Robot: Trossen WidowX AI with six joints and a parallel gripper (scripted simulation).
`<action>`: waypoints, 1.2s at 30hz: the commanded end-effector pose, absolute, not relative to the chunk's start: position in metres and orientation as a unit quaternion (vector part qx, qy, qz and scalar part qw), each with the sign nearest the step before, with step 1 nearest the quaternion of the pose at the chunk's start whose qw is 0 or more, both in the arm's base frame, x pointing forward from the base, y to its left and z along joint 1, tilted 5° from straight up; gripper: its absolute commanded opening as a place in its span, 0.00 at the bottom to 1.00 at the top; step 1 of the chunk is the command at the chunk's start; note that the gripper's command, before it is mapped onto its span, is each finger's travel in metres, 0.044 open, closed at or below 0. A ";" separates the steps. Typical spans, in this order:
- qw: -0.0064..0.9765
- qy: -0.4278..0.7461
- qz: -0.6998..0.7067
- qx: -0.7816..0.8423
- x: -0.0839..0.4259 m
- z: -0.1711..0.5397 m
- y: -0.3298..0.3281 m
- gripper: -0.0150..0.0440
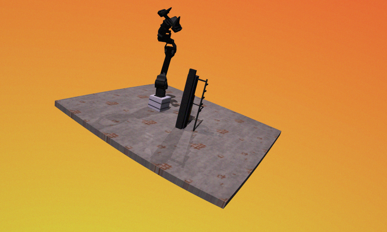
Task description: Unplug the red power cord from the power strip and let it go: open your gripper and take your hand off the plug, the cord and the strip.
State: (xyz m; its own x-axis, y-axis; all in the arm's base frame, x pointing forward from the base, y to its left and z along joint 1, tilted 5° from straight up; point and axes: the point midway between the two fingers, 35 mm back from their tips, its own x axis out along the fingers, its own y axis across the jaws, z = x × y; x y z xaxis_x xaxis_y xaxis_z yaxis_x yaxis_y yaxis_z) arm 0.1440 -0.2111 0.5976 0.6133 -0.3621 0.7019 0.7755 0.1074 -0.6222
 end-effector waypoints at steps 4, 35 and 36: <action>0.733 -0.184 -0.390 -0.527 0.153 0.592 -0.217 0.75; 0.886 0.160 -0.001 -0.435 0.392 0.348 -0.131 0.53; 0.881 0.171 0.020 -0.440 0.396 0.339 -0.121 0.53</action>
